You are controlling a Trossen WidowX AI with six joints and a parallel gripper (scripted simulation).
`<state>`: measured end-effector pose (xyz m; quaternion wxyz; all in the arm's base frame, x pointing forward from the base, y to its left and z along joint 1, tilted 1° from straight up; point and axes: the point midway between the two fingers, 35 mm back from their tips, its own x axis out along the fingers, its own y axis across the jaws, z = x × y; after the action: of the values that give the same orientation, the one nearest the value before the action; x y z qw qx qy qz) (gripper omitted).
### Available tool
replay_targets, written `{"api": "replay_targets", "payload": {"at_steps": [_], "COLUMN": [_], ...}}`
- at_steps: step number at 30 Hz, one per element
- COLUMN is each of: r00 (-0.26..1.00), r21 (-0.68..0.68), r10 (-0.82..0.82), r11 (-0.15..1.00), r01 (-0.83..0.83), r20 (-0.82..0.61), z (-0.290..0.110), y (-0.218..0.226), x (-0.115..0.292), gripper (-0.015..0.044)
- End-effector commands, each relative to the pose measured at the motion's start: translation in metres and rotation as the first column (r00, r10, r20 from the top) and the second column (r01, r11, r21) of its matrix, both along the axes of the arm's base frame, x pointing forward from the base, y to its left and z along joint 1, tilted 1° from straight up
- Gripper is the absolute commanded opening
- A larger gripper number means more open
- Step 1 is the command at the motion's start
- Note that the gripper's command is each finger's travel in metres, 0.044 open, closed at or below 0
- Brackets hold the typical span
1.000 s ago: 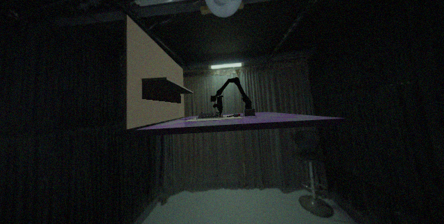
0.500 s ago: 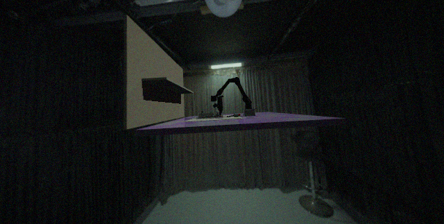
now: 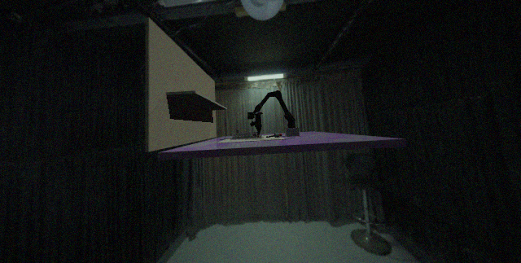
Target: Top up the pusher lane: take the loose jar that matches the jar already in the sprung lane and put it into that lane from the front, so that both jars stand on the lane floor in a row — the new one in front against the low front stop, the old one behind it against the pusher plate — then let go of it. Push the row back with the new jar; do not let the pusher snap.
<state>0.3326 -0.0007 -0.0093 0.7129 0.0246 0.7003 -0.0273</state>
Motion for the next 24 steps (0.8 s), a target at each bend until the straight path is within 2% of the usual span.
{"api": "replay_targets", "payload": {"at_steps": [1, 5, 6, 15, 24], "r00": [1.000, 1.000, 1.000, 1.000, 1.000], "r21": [0.001, 0.001, 0.001, 0.001, 0.001], "r10": [0.003, 0.003, 0.003, 0.003, 0.003], "r11": [1.000, 1.000, 1.000, 1.000, 1.000], "r01": [-0.003, -0.003, -0.003, -0.003, -0.003], "r20": [0.000, 0.000, 0.000, 0.000, -0.001], "z": [0.000, 0.000, 0.000, 0.019, 0.021], "y": [0.000, 0.000, 0.000, 0.000, 0.001], "x": [0.000, 0.000, 0.000, 0.000, -0.008], "gripper": [0.0157, 0.0263, 0.0271, 0.0271, 0.0271]}}
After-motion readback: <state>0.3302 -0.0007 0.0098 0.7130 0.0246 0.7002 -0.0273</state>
